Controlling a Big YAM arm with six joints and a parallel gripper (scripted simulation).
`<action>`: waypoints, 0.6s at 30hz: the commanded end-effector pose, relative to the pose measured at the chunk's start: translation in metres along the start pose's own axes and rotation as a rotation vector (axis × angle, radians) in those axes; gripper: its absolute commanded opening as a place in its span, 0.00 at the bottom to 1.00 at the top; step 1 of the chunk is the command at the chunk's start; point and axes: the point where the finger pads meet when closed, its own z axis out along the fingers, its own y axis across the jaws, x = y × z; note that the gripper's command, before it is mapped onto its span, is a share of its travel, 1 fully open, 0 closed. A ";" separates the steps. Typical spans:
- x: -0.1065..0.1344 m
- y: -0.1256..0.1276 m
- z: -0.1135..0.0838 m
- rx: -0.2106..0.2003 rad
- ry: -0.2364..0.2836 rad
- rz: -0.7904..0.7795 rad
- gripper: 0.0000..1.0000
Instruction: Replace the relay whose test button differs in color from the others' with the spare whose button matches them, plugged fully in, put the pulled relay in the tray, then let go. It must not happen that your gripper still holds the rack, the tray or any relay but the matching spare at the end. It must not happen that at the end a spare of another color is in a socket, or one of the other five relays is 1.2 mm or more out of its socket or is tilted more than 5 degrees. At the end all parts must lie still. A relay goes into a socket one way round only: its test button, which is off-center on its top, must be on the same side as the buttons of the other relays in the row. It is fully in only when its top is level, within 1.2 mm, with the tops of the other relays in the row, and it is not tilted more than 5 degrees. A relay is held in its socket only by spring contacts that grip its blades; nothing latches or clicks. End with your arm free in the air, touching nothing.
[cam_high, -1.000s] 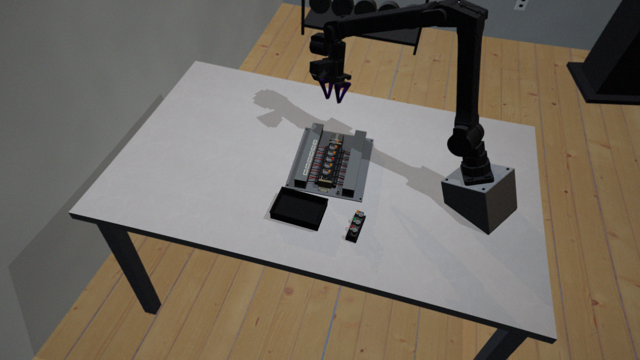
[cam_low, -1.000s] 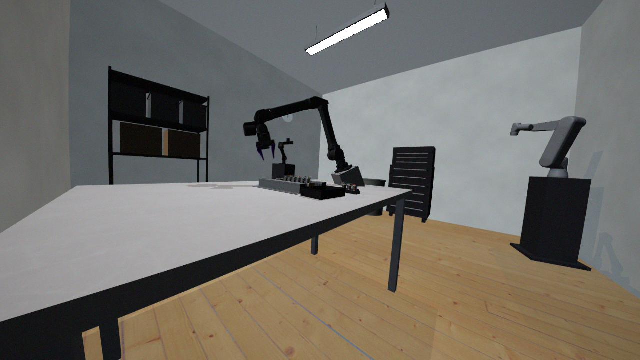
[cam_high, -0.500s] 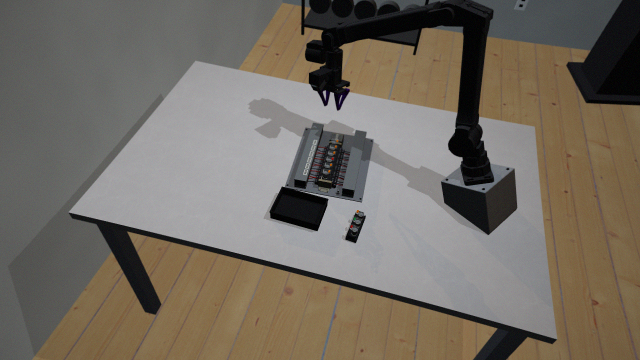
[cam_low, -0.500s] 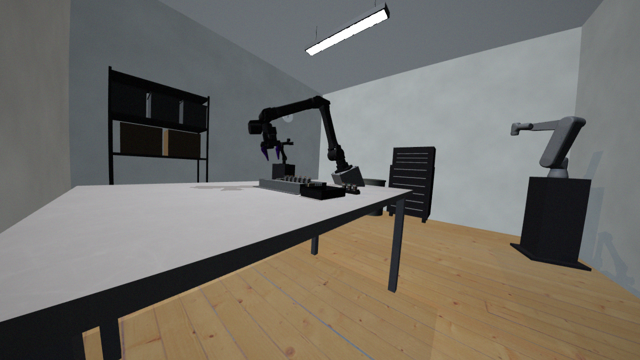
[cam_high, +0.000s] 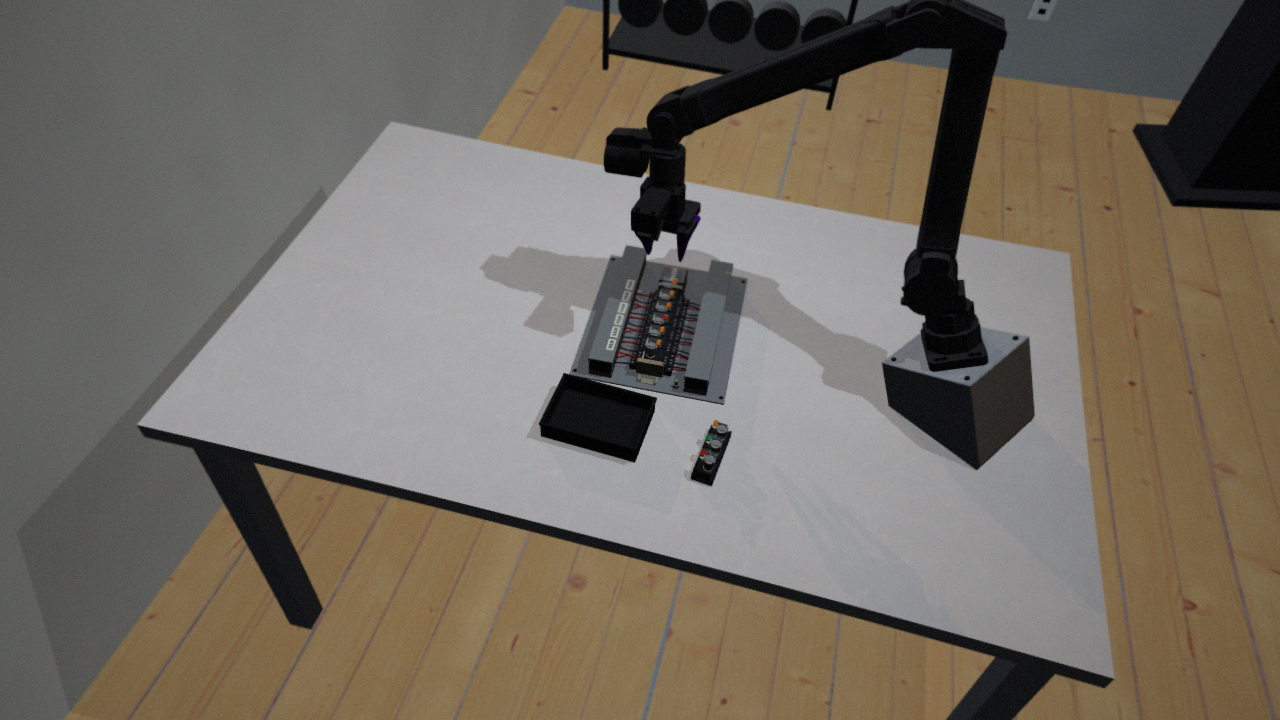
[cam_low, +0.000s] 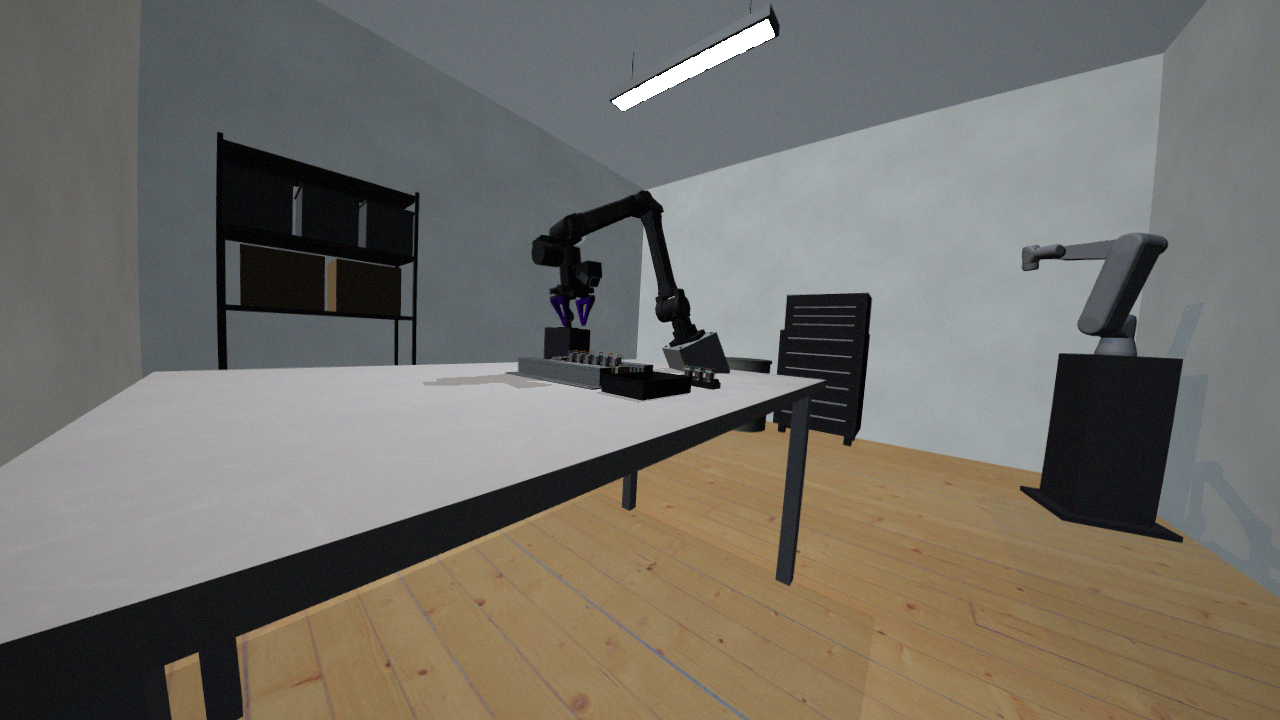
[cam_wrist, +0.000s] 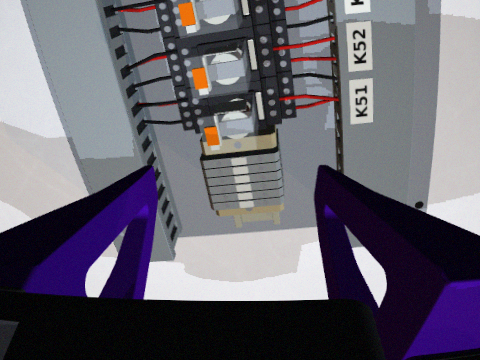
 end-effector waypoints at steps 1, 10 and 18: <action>-0.006 -0.006 -0.010 0.054 0.009 -0.046 0.59; -0.035 0.010 -0.005 0.098 0.072 -0.163 0.59; -0.037 0.009 -0.004 0.107 0.084 -0.174 0.59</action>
